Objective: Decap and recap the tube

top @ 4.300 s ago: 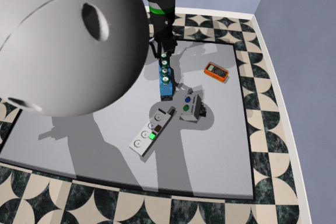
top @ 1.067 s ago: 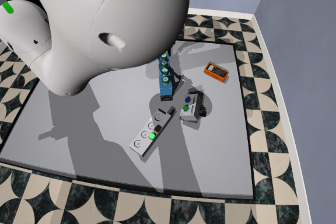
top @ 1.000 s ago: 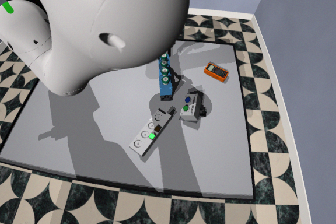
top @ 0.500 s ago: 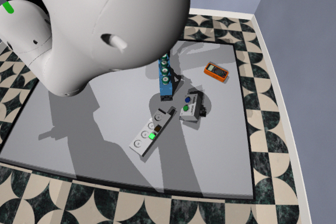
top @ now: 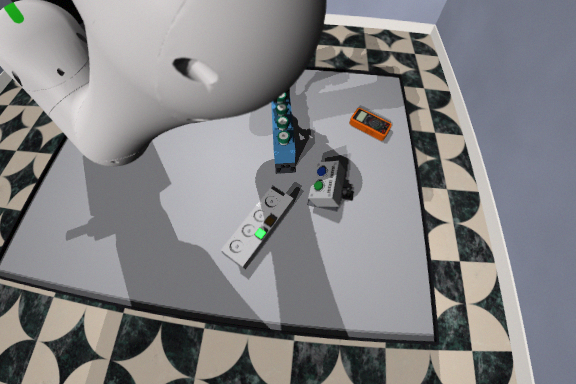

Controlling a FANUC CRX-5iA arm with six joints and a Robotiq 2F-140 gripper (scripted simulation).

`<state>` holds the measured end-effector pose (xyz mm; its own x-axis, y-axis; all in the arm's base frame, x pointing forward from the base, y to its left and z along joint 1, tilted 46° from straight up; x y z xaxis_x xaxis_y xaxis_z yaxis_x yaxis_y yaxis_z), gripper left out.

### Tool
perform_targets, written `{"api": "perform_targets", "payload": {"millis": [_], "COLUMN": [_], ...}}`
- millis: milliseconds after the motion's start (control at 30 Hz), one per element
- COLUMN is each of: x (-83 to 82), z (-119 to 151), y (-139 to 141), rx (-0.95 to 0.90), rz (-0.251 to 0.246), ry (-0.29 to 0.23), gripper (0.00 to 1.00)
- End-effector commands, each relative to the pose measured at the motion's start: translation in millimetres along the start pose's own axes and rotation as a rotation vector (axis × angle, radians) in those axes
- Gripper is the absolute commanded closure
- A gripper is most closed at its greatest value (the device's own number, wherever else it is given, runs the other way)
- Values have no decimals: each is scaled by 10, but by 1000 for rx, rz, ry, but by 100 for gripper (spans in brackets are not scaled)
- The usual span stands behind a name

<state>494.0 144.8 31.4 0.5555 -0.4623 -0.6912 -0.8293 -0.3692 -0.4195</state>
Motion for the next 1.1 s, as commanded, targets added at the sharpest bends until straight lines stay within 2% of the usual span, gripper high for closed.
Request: {"api": "perform_targets", "payload": {"millis": [0,633,967,1000,1067], "x": [-6,-7,-7,-4,-5], "z": [3,3,3,3,3], "y": [-5,-5,-5,-5,-6], "rx": [39,379,488,488,488], "rz": [-1,-1,-1,-1,-1], "ry": [-1,-1,-1,-1,-1], "gripper": [70,70,70,59,59]}}
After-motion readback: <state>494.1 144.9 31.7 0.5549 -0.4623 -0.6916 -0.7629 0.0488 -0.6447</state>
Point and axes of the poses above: the point where the finger pads meet when closed, its own x axis out along the fingers, its own y axis across the jaws, z = x × y, the point moved 2 cm from there along -x, back along the fingers, and after that the axes turned 10 degrees about x, right-handed, at the moved point
